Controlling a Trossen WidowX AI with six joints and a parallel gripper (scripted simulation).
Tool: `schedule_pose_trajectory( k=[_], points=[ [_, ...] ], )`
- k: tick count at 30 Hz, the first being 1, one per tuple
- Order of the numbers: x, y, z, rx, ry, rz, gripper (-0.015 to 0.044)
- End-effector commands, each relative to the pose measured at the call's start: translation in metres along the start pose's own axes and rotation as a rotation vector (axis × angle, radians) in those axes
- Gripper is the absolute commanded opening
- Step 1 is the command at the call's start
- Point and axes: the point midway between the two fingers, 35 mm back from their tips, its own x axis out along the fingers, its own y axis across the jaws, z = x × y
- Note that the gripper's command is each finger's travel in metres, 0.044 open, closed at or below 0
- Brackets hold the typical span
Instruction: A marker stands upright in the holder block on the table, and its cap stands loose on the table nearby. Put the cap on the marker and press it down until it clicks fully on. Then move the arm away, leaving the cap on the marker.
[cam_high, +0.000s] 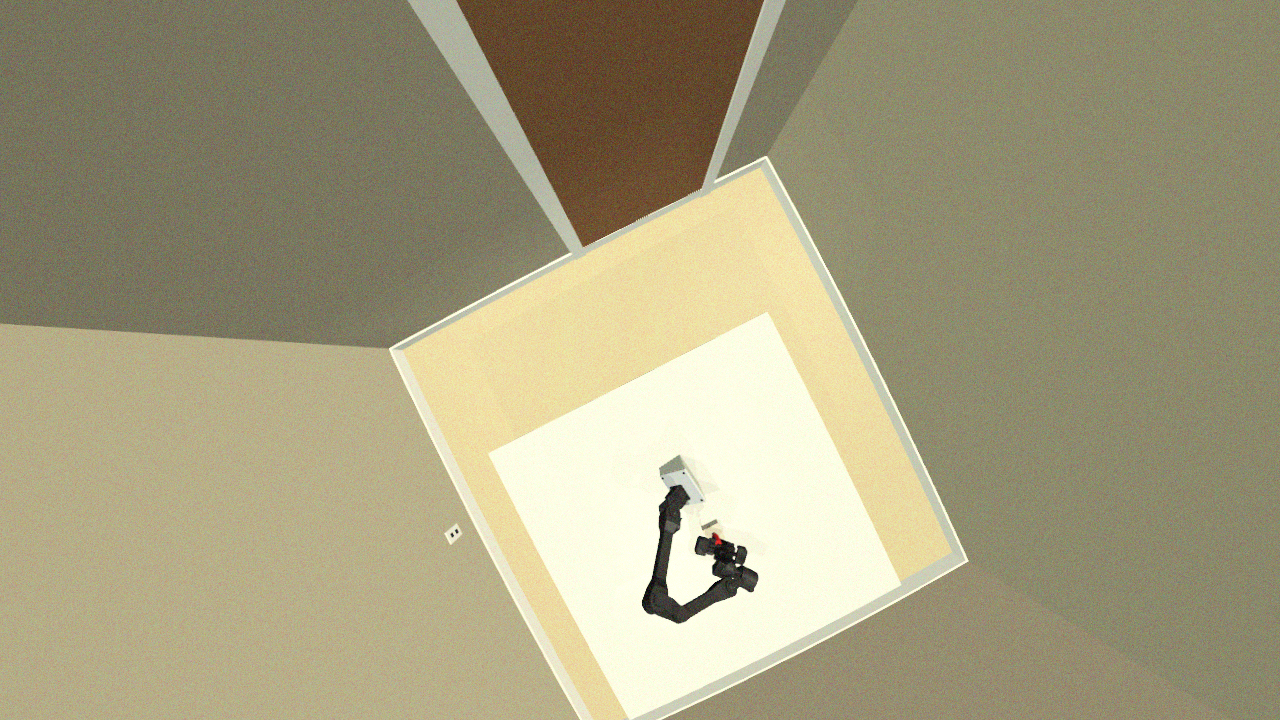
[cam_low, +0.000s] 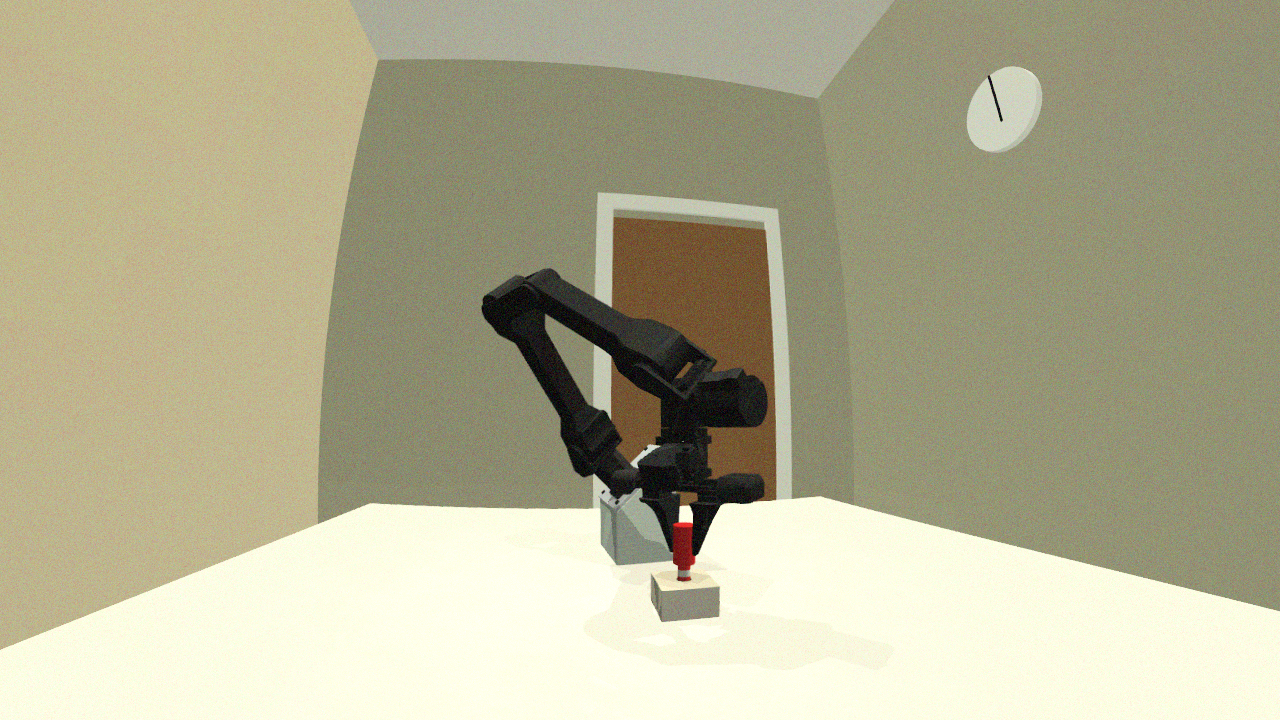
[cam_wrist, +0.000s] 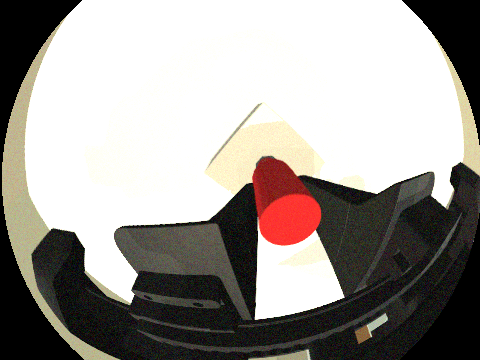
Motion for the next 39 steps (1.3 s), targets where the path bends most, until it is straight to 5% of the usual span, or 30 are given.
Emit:
schedule_pose_trajectory(
  k=[1, 15, 18, 22, 26, 35, 39],
  points=[
    [0.0, 0.0, 0.0, 0.0, 0.0, 0.0, 0.0079],
    [0.0, 0.0, 0.0, 0.0, 0.0, 0.0, 0.044],
    [-0.012, 0.002, 0.0, 0.0, 0.001, 0.002, 0.044],
    [-0.072, 0.001, 0.0, -0.001, 0.003, 0.002, 0.044],
    [-0.075, 0.0, -0.001, -0.001, 0.002, 0.001, 0.044],
    [-0.067, 0.0, -0.001, -0.661, -0.002, 0.001, 0.0204],
    [-0.067, 0.0, -0.001, -0.719, -0.002, 0.001, 0.0099]
  ],
)
